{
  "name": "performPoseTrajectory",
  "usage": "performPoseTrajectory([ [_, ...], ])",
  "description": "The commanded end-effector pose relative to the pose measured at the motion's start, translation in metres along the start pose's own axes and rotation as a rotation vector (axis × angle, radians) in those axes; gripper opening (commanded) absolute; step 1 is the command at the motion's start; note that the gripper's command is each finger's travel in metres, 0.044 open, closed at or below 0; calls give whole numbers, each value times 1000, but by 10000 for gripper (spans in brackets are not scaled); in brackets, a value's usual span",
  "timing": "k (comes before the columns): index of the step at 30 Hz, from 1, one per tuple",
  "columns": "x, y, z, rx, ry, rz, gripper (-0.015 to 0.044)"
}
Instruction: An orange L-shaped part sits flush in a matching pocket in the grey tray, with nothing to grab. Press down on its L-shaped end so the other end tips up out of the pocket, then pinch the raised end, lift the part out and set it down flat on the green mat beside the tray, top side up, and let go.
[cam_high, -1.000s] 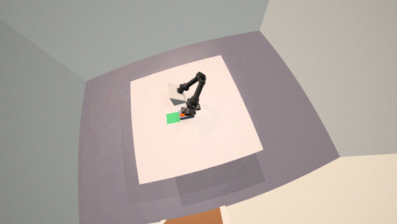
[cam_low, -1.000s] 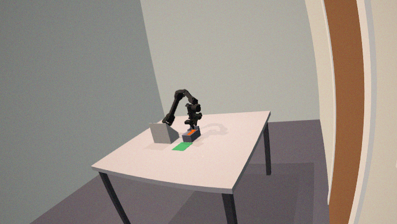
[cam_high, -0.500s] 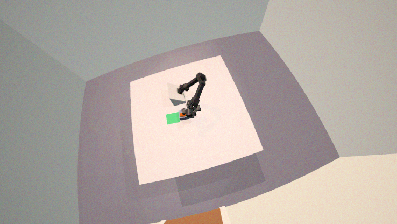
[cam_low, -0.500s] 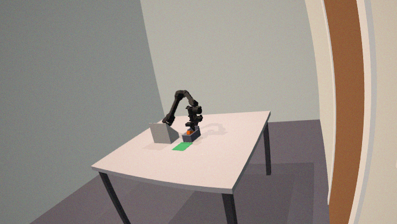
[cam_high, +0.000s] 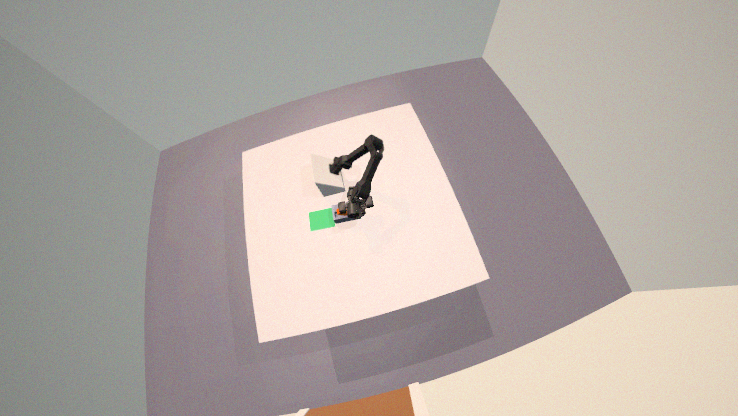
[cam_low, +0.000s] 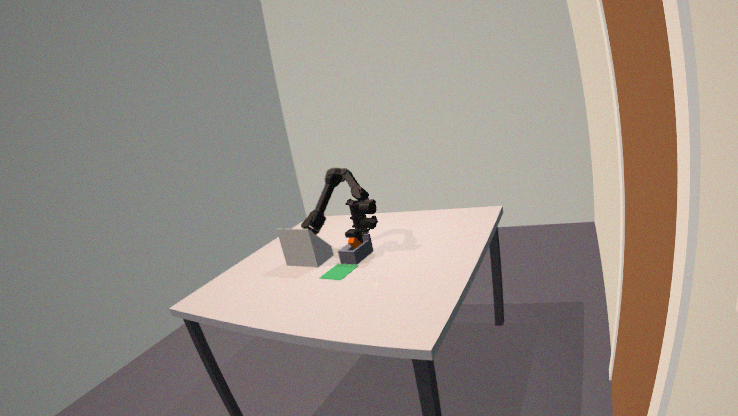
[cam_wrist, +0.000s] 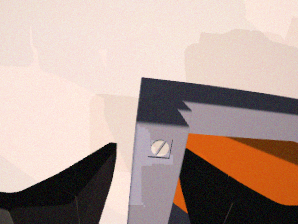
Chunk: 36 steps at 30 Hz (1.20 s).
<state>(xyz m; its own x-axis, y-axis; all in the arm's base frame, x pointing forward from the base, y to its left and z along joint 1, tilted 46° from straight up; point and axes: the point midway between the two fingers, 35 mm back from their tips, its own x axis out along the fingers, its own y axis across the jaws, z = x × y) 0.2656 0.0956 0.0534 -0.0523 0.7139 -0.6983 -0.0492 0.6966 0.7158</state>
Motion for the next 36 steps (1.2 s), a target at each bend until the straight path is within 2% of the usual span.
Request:
performPoseTrajectory([
  [1,2,-1,-2,8,5,0,180],
  [19,-14,10,-1,8,5,-1,180],
  [22,-35,6,2,9,3,-8,180],
  [28,-106,-2,-1,9,6,-6,180],
  [36,-105,-3,2,13,-17,-11,180],
])
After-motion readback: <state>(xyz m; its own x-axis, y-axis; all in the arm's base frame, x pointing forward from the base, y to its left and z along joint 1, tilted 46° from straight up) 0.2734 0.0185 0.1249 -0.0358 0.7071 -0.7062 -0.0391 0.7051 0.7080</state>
